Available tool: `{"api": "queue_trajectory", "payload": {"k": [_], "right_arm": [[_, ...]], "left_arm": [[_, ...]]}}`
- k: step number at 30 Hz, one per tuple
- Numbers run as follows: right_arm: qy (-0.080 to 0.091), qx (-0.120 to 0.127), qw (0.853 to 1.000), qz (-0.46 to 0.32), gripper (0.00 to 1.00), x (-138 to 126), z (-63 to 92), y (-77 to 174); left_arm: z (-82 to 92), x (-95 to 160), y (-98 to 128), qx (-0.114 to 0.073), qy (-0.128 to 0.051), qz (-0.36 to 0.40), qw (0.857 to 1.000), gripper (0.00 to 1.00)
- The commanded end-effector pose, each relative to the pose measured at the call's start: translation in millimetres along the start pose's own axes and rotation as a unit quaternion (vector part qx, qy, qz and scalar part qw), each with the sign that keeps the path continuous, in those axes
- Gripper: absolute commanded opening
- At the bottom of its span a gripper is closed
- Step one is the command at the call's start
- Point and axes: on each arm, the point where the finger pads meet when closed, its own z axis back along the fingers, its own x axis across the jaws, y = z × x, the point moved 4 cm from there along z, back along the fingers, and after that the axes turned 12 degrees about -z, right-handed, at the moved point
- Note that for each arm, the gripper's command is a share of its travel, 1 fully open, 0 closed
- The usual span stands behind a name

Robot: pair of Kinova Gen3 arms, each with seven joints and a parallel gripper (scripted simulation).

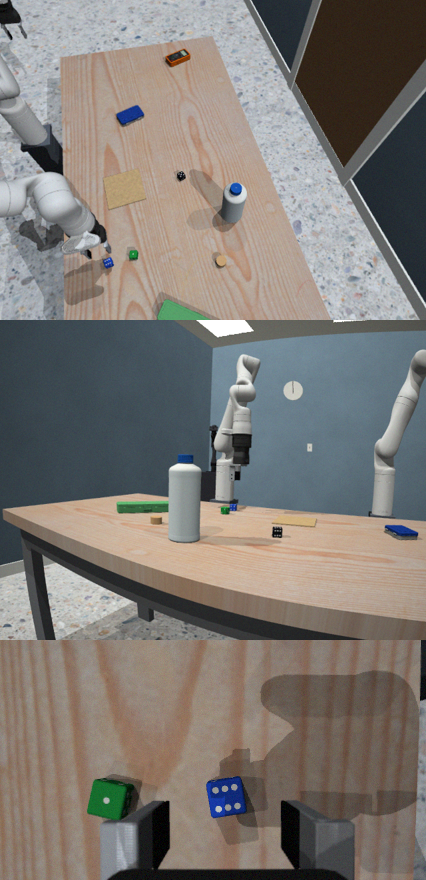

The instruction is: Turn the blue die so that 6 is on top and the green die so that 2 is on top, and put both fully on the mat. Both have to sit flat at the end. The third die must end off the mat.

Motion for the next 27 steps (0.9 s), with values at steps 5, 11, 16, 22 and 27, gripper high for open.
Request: {"api": "queue_trajectory", "payload": {"k": [5, 11, 16, 22, 27], "right_arm": [[0.000, 0.003, 1.000, 0.006, 1.00, -0.4, 0.5, 0.2], [-0.001, 0.003, 1.000, 0.022, 1.00, -1.3, -0.2, 0.9], [-0.001, 0.004, 0.999, 0.044, 1.00, -2.5, -1.1, 1.8], [-0.002, 0.005, 0.998, 0.068, 1.00, -3.9, -2.0, 2.8], [-0.003, 0.006, 0.994, 0.107, 1.00, -6.1, -3.6, 4.2]], "left_arm": [[0.5, -2.2, 0.4, 0.002, 0.004, -0.001, 1.000, 1.00], [0.5, -2.2, 0.4, 0.002, 0.004, -0.001, 1.000, 1.00], [0.5, -2.2, 0.4, 0.002, 0.004, -0.001, 1.000, 1.00], [0.5, -2.2, 0.4, 0.002, 0.004, -0.001, 1.000, 1.00], [0.5, -2.2, 0.4, 0.002, 0.004, -0.001, 1.000, 1.00]]}}
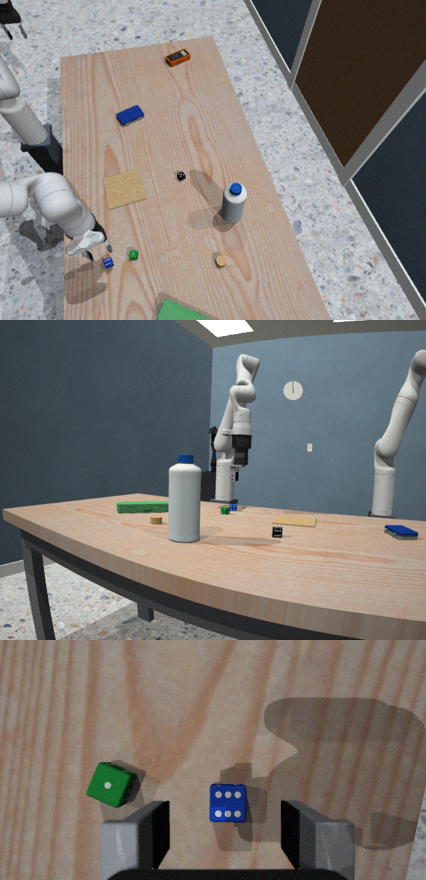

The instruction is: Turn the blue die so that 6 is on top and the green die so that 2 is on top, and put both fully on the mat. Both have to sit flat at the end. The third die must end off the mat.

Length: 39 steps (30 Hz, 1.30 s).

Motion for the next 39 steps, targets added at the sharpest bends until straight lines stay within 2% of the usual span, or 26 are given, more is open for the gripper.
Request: {"api": "queue_trajectory", "payload": {"k": [1, 13, 19, 24, 26, 33, 39], "right_arm": [[0.001, 0.000, 1.000, 0.028, 1.00, -3.1, -1.3, 3.9], [-0.002, 0.003, 0.990, 0.140, 1.00, -8.2, -5.5, 7.6], [-0.005, 0.004, 0.974, 0.224, 1.00, -11.6, -8.6, 9.5], [-0.006, 0.004, 0.953, 0.302, 1.00, -14.4, -11.3, 10.6], [-0.006, 0.004, 0.953, 0.302, 1.00, -14.4, -11.3, 10.6], [-0.009, 0.004, 0.909, 0.417, 1.00, -17.7, -15.2, 11.1], [-0.010, 0.003, 0.856, 0.517, 1.00, -19.5, -18.4, 10.5]], "left_arm": [[0.5, -2.2, 0.4, 0.002, 0.004, -0.001, 1.000, 1.00], [0.5, -2.2, 0.4, 0.002, 0.004, -0.001, 1.000, 1.00], [0.5, -2.2, 0.4, 0.002, 0.004, -0.001, 1.000, 1.00], [0.5, -2.2, 0.4, 0.002, 0.004, -0.001, 1.000, 1.00], [0.5, -2.2, 0.4, 0.002, 0.004, -0.001, 1.000, 1.00], [0.5, -2.2, 0.4, 0.002, 0.004, -0.001, 1.000, 1.00], [0.5, -2.2, 0.4, 0.002, 0.004, -0.001, 1.000, 1.00]]}}
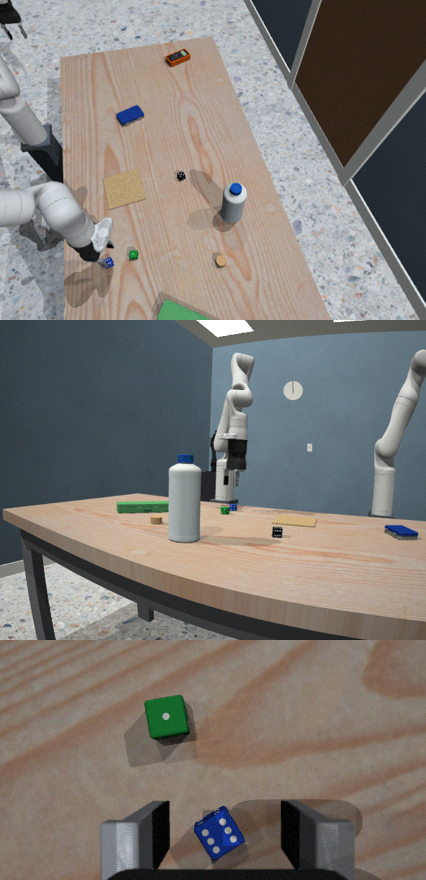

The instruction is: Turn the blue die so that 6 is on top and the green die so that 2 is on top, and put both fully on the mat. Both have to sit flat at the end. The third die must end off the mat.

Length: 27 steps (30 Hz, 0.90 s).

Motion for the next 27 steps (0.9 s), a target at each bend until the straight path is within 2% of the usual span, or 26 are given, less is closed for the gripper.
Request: {"api": "queue_trajectory", "payload": {"k": [1, 4, 6, 11, 19, 21, 27], "right_arm": [[0.004, -0.004, 0.998, 0.064, 1.00, 1.8, -1.6, 6.0], [0.004, -0.004, 0.997, 0.083, 1.00, 1.5, -2.1, 6.0], [0.004, -0.004, 0.992, 0.122, 1.00, 1.0, -3.1, 6.0], [0.005, -0.004, 0.976, 0.219, 1.00, -0.1, -5.4, 5.1], [0.006, -0.003, 0.930, 0.367, 1.00, -1.0, -8.5, 2.1], [0.006, -0.003, 0.930, 0.367, 1.00, -1.0, -8.5, 2.1], [0.008, -0.001, 0.884, 0.468, 1.00, -0.8, -10.4, -1.2]], "left_arm": [[0.5, -2.2, 0.4, 0.002, 0.004, -0.001, 1.000, 1.00], [0.5, -2.2, 0.4, 0.002, 0.004, -0.001, 1.000, 1.00], [0.5, -2.2, 0.4, 0.002, 0.004, -0.001, 1.000, 1.00], [0.5, -2.2, 0.4, 0.002, 0.004, -0.001, 1.000, 1.00], [0.5, -2.2, 0.4, 0.002, 0.004, -0.001, 1.000, 1.00], [0.5, -2.2, 0.4, 0.002, 0.004, -0.001, 1.000, 1.00], [0.5, -2.2, 0.4, 0.002, 0.004, -0.001, 1.000, 1.00]]}}
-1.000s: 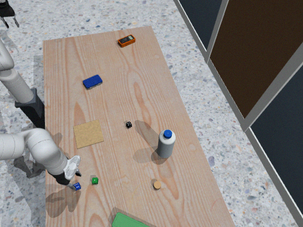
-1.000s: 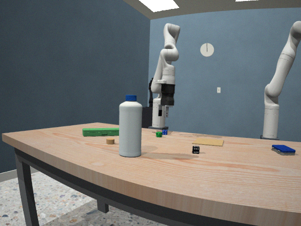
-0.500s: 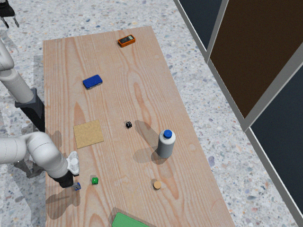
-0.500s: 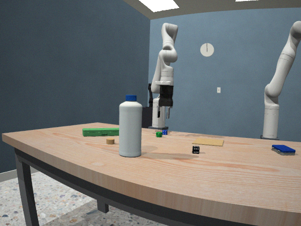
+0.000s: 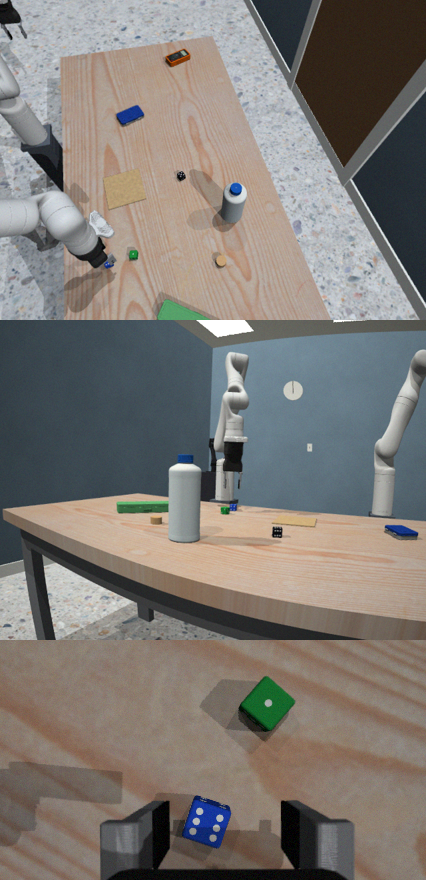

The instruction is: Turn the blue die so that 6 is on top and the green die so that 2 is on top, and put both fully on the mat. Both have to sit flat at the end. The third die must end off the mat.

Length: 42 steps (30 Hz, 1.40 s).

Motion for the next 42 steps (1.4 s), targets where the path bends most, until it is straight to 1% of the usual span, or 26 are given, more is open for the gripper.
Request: {"api": "queue_trajectory", "payload": {"k": [1, 5, 9, 11, 18, 24, 26, 28, 35, 42], "right_arm": [[0.007, 0.002, 0.998, 0.061, 1.00, 4.1, -0.5, -0.1], [0.007, 0.004, 0.992, 0.129, 1.00, 2.7, -1.5, -2.1], [0.007, 0.006, 0.981, 0.193, 1.00, 1.5, -2.3, -4.3], [0.007, 0.006, 0.981, 0.193, 1.00, 1.5, -2.3, -4.3], [0.007, 0.009, 0.957, 0.291, 1.00, -0.1, -3.4, -8.3], [0.006, 0.012, 0.933, 0.359, 1.00, -0.9, -4.1, -11.5], [0.006, 0.013, 0.926, 0.378, 1.00, -1.1, -4.2, -12.5], [0.006, 0.013, 0.926, 0.378, 1.00, -1.1, -4.2, -12.5], [0.005, 0.015, 0.902, 0.432, 1.00, -1.4, -4.7, -15.5], [0.005, 0.017, 0.884, 0.468, 1.00, -1.5, -5.0, -17.5]], "left_arm": [[0.5, -2.2, 0.4, 0.002, 0.004, -0.001, 1.000, 1.00], [0.5, -2.2, 0.4, 0.002, 0.004, -0.001, 1.000, 1.00], [0.5, -2.2, 0.4, 0.002, 0.004, -0.001, 1.000, 1.00], [0.5, -2.2, 0.4, 0.002, 0.004, -0.001, 1.000, 1.00], [0.5, -2.2, 0.4, 0.002, 0.004, -0.001, 1.000, 1.00], [0.5, -2.2, 0.4, 0.002, 0.004, -0.001, 1.000, 1.00], [0.5, -2.2, 0.4, 0.002, 0.004, -0.001, 1.000, 1.00], [0.5, -2.2, 0.4, 0.002, 0.004, -0.001, 1.000, 1.00], [0.5, -2.2, 0.4, 0.002, 0.004, -0.001, 1.000, 1.00], [0.5, -2.2, 0.4, 0.002, 0.004, -0.001, 1.000, 1.00]]}}
